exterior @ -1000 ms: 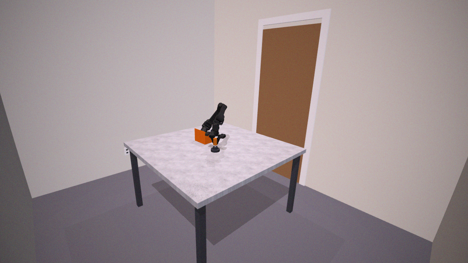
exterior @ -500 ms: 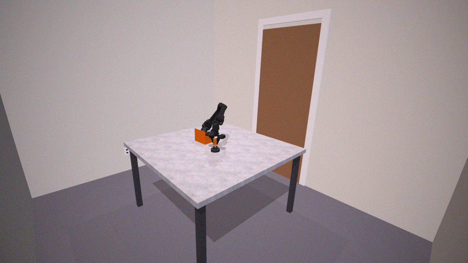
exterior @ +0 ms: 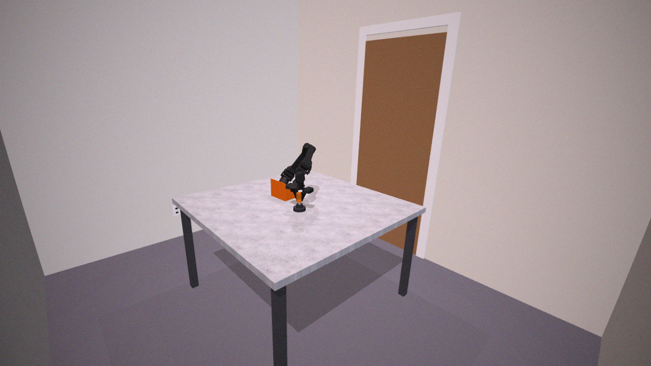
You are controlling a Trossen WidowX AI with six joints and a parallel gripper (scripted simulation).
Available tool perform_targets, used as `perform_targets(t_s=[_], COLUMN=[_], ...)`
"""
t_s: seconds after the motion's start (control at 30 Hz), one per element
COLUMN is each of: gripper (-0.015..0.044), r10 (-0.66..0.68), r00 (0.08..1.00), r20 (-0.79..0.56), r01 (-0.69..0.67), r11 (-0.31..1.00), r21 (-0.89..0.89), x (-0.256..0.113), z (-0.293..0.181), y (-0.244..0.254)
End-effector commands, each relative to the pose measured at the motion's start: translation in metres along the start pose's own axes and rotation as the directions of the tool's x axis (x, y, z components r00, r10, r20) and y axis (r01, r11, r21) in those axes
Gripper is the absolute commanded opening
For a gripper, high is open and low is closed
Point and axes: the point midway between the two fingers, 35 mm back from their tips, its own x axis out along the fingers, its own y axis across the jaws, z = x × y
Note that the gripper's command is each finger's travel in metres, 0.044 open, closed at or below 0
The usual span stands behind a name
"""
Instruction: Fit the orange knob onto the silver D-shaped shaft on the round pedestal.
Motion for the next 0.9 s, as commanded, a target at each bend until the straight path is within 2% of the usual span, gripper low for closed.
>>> perform_targets(t_s=[0.0, 0.13, 0.87], gripper=[0.0000, 0.0000, 0.0000], r10=[0.006, 0.006, 0.006], r00=[1.000, 1.000, 1.000], r20=[0.005, 0.005, 0.005], r01=[-0.006, -0.007, -0.007], r11=[0.998, 0.981, 0.981], r21=[0.070, 0.192, 0.192], x=[-0.0036, -0.0041, 0.0018], z=[0.0017, 0.0024, 0.0004], y=[0.0028, 0.0041, 0.0004])
